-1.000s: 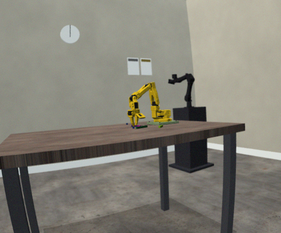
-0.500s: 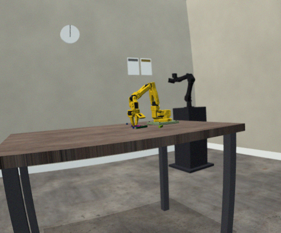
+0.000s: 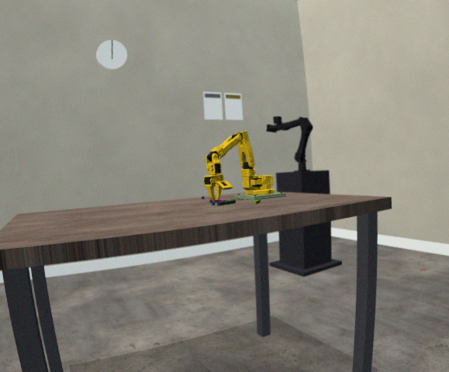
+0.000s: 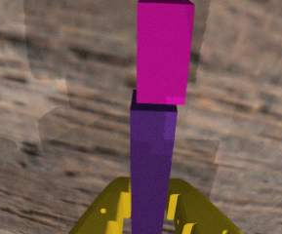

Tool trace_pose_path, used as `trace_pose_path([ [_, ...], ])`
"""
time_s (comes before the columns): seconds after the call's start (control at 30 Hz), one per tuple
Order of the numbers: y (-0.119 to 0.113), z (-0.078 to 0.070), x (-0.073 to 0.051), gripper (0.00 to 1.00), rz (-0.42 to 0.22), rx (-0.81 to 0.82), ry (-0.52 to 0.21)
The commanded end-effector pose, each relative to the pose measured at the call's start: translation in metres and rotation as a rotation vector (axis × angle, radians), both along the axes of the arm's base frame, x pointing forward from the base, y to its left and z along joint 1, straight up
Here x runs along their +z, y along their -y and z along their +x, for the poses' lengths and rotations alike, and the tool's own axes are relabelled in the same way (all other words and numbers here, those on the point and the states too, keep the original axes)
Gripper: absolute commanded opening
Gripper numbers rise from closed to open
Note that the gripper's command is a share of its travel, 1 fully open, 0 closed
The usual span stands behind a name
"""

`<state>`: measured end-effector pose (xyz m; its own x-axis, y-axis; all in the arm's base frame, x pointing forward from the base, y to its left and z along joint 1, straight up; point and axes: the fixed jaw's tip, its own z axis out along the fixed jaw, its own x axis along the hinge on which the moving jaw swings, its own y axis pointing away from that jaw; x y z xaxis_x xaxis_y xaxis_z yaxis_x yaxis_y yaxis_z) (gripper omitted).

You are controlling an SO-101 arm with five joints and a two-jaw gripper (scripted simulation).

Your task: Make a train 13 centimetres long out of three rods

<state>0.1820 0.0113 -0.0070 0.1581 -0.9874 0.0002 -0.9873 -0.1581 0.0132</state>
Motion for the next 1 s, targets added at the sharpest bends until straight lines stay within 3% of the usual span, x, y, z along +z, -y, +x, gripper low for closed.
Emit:
trace_pose_path([
  [0.0,-0.0015,0.0000,-0.0010,0.00,0.001,0.000,-0.003],
  [0.97,-0.0017,0.0024,0.0004,0.00,0.002,0.000,0.006],
])
